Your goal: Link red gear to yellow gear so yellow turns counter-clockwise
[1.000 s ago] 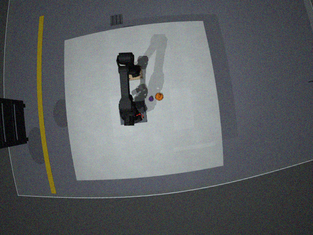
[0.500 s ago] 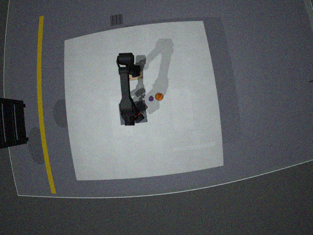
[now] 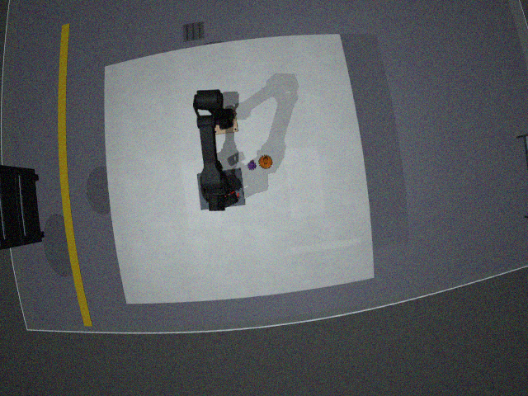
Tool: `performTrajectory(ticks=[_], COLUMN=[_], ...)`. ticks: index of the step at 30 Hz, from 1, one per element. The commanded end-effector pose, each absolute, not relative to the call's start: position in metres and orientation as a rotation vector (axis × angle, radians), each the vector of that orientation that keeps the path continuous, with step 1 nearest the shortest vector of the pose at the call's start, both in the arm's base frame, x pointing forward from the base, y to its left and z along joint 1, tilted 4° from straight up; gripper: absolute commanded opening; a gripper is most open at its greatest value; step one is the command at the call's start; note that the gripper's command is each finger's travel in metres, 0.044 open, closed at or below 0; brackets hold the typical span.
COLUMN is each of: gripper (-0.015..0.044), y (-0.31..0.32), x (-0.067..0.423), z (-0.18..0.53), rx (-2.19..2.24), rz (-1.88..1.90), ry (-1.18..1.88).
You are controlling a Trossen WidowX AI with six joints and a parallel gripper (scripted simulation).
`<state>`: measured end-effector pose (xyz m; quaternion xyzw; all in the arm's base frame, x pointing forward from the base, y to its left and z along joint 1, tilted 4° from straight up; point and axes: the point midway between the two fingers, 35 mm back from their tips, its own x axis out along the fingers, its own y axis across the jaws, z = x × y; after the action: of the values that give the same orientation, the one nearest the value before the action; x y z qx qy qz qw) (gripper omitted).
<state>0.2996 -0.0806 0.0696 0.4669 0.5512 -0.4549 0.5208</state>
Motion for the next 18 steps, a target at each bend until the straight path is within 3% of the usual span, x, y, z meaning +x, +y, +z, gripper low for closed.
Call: performTrajectory(ticks=[1, 18], gripper=[0.0, 0.0], y=[-0.0801, -0.0803], x=[0.2981, 0.2983], z=[0.0622, 0.0584], rx=[1.194, 1.206], rz=[-1.175, -1.188], ry=[1.277, 1.269])
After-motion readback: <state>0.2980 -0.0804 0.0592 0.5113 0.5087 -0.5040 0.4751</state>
